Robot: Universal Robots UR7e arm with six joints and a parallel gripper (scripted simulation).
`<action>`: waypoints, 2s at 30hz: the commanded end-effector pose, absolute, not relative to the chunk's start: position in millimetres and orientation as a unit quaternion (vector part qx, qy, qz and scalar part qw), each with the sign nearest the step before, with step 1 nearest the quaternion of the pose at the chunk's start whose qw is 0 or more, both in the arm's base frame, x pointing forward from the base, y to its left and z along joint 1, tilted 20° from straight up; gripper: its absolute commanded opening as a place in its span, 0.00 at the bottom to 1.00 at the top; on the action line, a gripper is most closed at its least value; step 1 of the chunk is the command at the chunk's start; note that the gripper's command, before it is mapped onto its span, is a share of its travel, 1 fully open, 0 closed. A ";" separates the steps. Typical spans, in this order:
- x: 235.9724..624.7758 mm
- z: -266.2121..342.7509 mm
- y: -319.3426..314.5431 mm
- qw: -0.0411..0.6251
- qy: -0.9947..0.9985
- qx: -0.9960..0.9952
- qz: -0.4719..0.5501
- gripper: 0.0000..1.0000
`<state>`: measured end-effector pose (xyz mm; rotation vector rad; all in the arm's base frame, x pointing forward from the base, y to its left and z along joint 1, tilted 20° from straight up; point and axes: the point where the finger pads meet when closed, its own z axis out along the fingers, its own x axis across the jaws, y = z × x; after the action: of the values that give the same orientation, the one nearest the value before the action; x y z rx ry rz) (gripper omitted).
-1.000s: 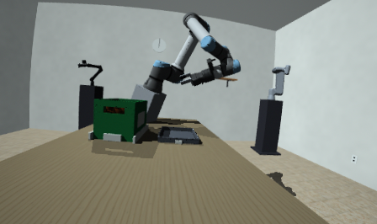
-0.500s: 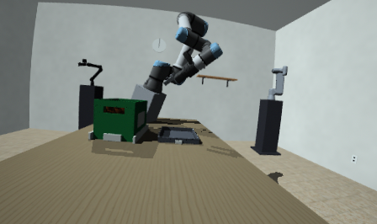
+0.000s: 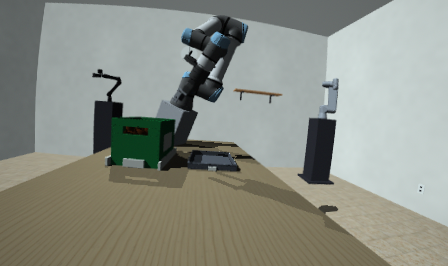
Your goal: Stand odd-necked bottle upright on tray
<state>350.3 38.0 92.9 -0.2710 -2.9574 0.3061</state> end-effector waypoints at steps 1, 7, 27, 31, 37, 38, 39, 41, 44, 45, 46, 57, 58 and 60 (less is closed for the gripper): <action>360.2 80.5 17.4 0.065 -0.988 -0.130 0.057 1.00; 373.1 64.1 -13.5 0.048 -0.980 -0.192 -0.002 1.00; 402.3 26.8 -84.4 0.006 -0.934 -0.329 -0.138 1.00; 405.3 22.9 -91.4 0.002 -0.928 -0.342 -0.151 1.00; 408.6 18.7 -99.6 -0.002 -0.919 -0.356 -0.166 1.00; 409.0 18.1 -100.7 -0.003 -0.918 -0.358 -0.168 1.00; 409.3 17.6 -101.6 -0.004 -0.917 -0.360 -0.170 1.00; 409.9 16.9 -103.1 -0.005 -0.916 -0.362 -0.172 1.00; 410.3 16.4 -104.3 -0.005 -0.915 -0.364 -0.175 1.00; 410.4 16.3 -104.5 -0.006 -0.914 -0.365 -0.175 1.00; 410.4 16.2 -104.6 -0.006 -0.914 -0.365 -0.175 1.00; 410.4 16.2 -104.7 -0.006 -0.914 -0.365 -0.175 0.00; 410.4 16.2 -104.7 -0.006 -0.914 -0.365 -0.175 0.00; 410.4 16.2 -104.7 -0.006 -0.914 -0.365 -0.175 0.00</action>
<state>410.2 -104.4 15.8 -1.1509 -2.8816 -0.5530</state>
